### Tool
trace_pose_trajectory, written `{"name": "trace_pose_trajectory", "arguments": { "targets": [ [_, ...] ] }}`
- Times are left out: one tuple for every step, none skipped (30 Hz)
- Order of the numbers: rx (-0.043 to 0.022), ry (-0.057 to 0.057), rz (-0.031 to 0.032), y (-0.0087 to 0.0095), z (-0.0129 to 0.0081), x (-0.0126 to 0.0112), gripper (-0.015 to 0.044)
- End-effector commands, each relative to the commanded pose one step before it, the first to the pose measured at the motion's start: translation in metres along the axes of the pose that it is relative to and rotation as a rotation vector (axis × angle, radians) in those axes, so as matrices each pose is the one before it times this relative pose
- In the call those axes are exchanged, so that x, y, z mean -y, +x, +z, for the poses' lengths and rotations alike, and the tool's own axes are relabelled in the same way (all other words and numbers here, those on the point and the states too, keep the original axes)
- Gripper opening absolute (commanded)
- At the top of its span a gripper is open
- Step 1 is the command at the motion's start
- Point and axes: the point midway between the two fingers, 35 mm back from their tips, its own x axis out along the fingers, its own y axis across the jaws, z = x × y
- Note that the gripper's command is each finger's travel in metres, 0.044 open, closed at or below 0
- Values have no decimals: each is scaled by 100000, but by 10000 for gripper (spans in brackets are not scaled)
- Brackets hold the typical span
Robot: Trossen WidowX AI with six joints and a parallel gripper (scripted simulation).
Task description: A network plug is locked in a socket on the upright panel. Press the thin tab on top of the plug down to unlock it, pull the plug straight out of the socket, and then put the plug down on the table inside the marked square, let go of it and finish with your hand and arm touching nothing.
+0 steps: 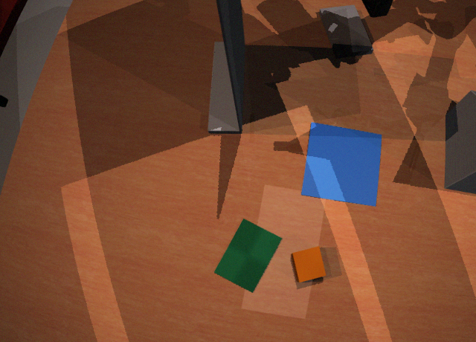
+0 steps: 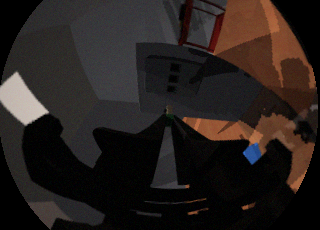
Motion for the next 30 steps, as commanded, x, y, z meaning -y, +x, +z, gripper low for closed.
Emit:
{"name": "trace_pose_trajectory", "arguments": {
  "targets": [
    [1391,-156,1231,-542,447,-1807,0],
    [0,-16,36,-126,-5,-328,0],
    [2,-15,39,-133,-6,-326,0],
    [4,-13,41,-141,-7,-323,0],
    [5,-12,43,-148,-9,-321,0],
    [7,-10,45,-155,-9,-318,0],
    [8,-9,47,-163,-10,-315,0],
    [10,-7,49,-170,-11,-312,0],
    [11,-6,51,-177,-12,-309,0],
    [11,-4,44,-152,-10,-253,0],
    [7,-2,27,-94,-6,-151,0],
    [2,0,9,-32,-2,-50,0],
    [0,0,0,0,0,0,0],
    [0,0,0,0,0,0,0],
    [-10,101,-183,37,-22,46,0],
    [-30,302,-548,109,-65,139,0],
    [-47,498,-914,181,-110,231,0],
    [-51,590,-1101,216,-133,278,0],
    [-45,581,-1102,215,-134,278,0],
    [-39,572,-1103,214,-135,278,0],
    [-33,562,-1104,212,-136,278,0],
    [-27,553,-1105,211,-137,277,0],
    [-21,543,-1105,209,-137,277,0],
    [-14,534,-1106,208,-138,277,0],
    [-174,275,-1146,207,-181,287,0],
    [-170,264,-1147,205,-182,286,0],
    [-166,253,-1148,204,-183,286,0],
    [-161,242,-1149,202,-184,286,0],
    [-156,231,-1150,200,-185,285,0],
    [-152,220,-1151,199,-186,285,0]
  ]
}}
